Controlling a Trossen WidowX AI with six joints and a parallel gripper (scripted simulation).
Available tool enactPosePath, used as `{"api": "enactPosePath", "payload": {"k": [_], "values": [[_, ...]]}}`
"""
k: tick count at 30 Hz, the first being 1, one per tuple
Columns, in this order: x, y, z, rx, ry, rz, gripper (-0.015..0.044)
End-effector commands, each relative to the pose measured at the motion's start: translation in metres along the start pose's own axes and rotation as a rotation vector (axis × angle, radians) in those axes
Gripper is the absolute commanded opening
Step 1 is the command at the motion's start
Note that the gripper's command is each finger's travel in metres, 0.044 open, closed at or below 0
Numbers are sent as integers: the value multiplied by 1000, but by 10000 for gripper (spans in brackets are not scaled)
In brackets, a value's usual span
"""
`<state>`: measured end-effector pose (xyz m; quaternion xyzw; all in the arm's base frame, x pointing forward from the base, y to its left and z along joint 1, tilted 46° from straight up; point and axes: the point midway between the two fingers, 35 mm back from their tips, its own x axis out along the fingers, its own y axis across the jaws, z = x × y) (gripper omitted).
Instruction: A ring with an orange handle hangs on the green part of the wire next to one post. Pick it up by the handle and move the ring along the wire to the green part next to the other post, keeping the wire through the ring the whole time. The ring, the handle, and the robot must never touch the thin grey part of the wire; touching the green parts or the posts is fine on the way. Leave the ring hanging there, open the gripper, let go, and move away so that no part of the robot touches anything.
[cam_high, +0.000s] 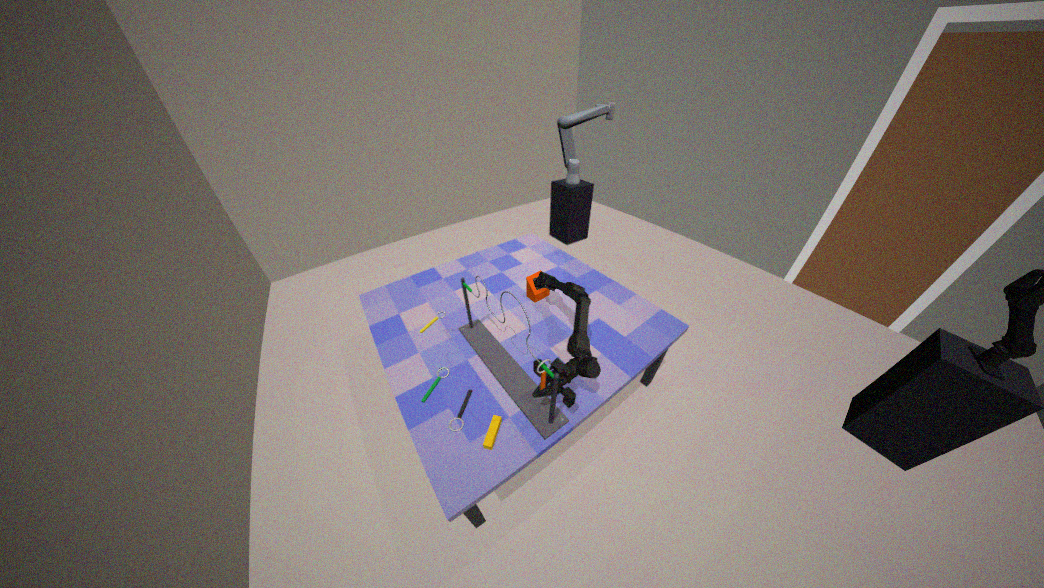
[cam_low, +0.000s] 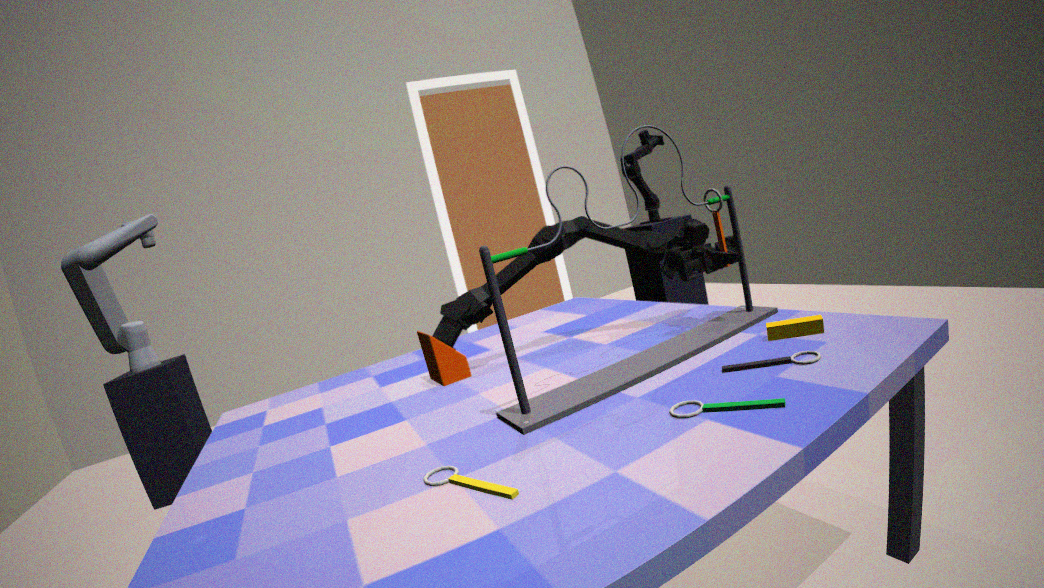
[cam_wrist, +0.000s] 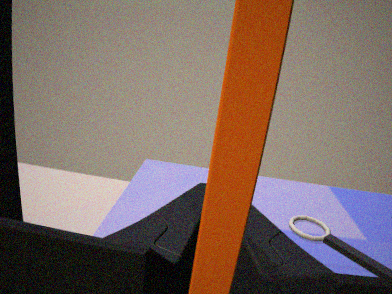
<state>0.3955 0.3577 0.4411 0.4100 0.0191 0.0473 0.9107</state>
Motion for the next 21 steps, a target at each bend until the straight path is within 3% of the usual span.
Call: {"api": "enactPosePath", "payload": {"k": [1,6,21], "values": [[0,-1,-1,-8,1,-2,-150],[-2,-2,-1,-8,15,-1,-150],[-33,-16,2,-9,275,-2,-150]]}}
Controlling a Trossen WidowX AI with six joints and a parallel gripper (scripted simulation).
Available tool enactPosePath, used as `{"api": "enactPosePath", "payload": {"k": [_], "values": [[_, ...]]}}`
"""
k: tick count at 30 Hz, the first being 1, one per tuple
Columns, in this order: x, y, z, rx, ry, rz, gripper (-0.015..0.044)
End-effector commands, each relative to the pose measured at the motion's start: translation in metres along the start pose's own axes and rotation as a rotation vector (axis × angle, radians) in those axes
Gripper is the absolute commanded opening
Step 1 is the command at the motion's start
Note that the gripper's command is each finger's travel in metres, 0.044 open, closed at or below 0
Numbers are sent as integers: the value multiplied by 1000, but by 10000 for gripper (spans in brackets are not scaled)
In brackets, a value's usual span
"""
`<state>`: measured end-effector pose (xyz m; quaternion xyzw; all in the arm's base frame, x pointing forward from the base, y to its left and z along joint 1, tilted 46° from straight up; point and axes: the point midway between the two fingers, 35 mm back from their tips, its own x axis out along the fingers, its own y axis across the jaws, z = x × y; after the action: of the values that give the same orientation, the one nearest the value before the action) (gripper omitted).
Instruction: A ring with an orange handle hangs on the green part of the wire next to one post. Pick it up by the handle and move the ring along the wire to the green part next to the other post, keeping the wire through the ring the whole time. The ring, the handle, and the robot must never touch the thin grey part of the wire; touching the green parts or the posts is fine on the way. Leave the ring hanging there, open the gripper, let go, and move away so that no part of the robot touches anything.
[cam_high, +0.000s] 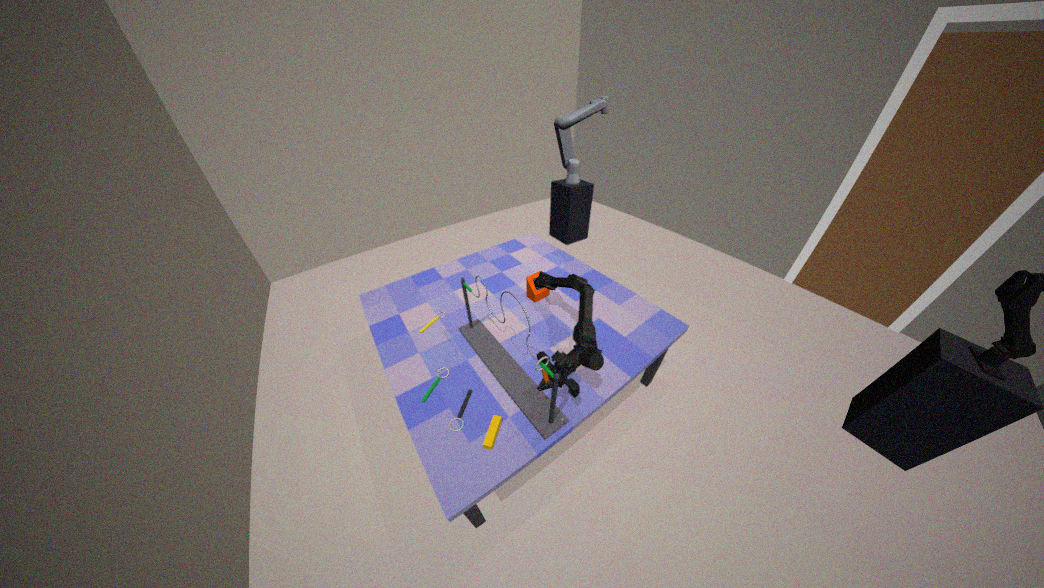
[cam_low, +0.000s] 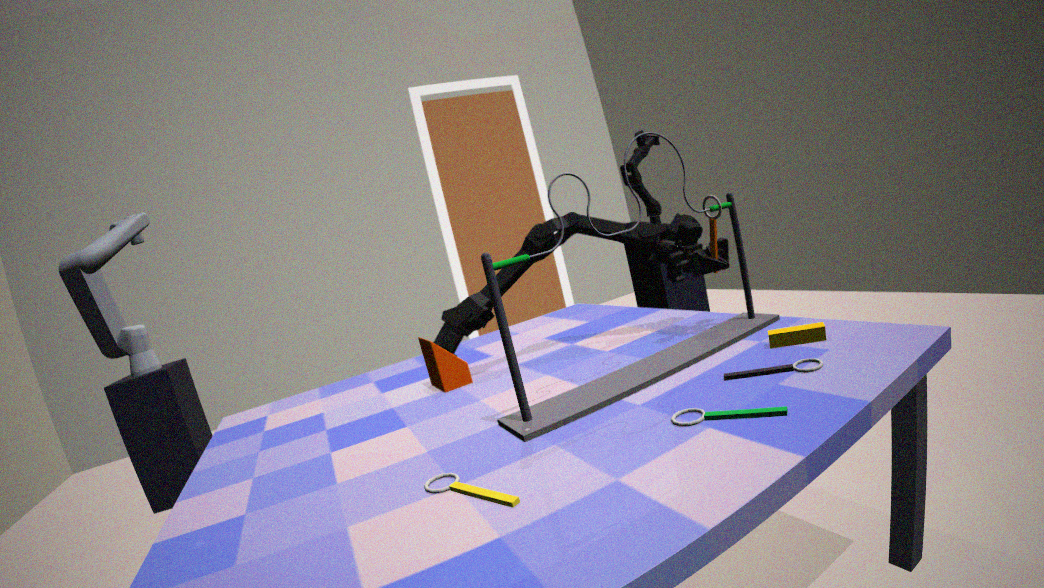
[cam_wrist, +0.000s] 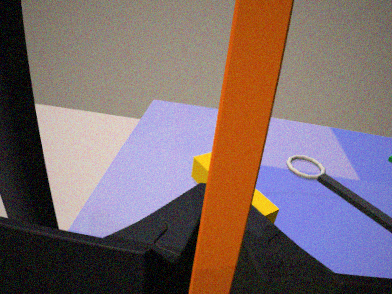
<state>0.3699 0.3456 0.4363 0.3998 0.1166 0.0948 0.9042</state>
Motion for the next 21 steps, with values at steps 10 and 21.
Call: {"api": "enactPosePath", "payload": {"k": [10,21], "values": [[-24,-16,-2,-9,211,-12,-150],[-36,-32,1,-52,309,-30,-150]]}}
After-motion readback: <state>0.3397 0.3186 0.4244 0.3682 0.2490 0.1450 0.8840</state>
